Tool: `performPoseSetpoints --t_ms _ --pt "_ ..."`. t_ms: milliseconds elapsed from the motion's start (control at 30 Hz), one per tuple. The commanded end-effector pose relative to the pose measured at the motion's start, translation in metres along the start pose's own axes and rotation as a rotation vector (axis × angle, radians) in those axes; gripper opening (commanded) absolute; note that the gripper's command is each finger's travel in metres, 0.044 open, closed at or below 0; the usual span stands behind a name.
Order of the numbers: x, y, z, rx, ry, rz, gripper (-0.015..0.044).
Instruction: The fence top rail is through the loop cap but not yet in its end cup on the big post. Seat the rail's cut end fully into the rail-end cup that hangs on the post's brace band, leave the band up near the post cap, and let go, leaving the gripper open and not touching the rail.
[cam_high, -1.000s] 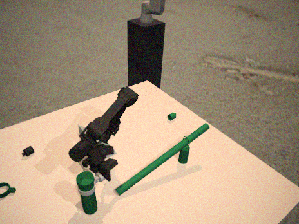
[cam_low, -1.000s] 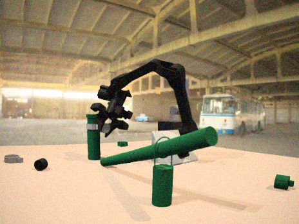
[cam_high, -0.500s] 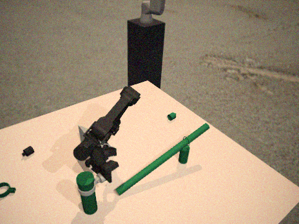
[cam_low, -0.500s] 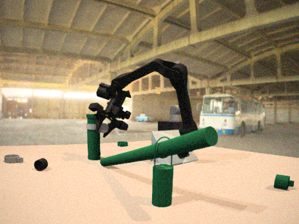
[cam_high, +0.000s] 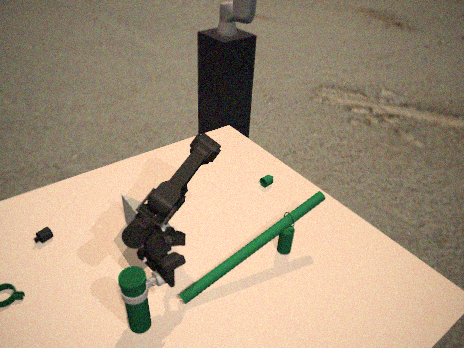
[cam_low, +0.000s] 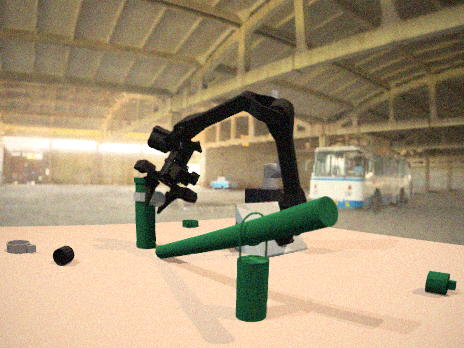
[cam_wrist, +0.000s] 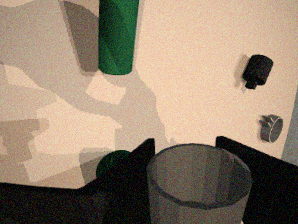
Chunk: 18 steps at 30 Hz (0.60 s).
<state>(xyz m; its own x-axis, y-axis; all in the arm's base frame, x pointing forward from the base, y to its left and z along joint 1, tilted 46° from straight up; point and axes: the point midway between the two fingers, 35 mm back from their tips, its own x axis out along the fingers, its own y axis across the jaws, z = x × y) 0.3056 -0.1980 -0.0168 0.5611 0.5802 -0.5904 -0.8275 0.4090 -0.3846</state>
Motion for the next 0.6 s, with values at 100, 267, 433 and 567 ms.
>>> performPoseSetpoints --t_ms 100,267,433,567 --pt "0.0021 -0.0053 0.0000 0.046 0.032 -0.001 0.0000" --pt "0.0033 -0.0074 -0.0001 0.069 0.045 -0.001 0.0000" --pt "0.0036 -0.0079 -0.0001 0.074 0.047 -0.001 0.0000" --pt "0.0027 -0.0064 0.0000 0.058 0.038 -0.001 0.0000"
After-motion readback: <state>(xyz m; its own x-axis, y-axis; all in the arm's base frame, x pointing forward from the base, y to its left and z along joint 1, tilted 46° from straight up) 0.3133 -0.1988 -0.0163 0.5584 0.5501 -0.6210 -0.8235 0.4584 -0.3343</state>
